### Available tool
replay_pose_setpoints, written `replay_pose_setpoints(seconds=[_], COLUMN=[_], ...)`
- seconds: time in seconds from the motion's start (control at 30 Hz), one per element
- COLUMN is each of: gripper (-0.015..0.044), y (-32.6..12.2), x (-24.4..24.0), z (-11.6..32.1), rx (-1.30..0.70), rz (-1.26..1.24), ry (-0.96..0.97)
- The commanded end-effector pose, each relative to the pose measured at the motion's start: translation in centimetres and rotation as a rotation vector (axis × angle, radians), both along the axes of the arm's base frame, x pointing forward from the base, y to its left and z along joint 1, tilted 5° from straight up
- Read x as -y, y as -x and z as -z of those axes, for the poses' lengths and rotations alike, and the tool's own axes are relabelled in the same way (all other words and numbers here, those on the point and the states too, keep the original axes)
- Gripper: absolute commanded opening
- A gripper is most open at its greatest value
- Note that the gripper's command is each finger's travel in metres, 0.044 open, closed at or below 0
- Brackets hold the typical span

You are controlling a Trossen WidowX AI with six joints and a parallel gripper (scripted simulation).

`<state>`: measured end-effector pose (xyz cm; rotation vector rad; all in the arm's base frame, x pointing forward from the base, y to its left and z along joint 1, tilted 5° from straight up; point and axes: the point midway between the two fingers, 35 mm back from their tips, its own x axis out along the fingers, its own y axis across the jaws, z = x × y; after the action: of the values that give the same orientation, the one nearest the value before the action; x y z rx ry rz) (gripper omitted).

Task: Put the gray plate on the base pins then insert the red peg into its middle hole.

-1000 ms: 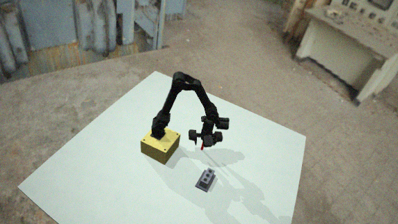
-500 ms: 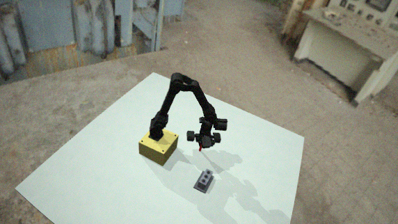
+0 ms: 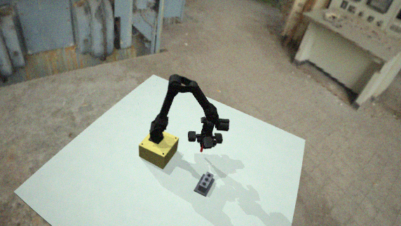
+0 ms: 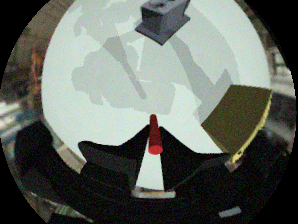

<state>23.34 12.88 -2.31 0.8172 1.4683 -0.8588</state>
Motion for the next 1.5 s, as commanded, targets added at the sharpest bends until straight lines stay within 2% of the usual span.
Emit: replay_pose_setpoints(seconds=[0.0, 0.53, 1.47], gripper=[0.0, 0.0, 0.0], y=[-0.3, -0.9, -5.9], x=[-0.2, -0.2, 5.0], z=[-1.1, -6.1, -5.3], rx=[0.003, 0.004, 0.023], rz=[0.002, 0.002, 0.026], ry=[-0.008, -0.008, 0.008])
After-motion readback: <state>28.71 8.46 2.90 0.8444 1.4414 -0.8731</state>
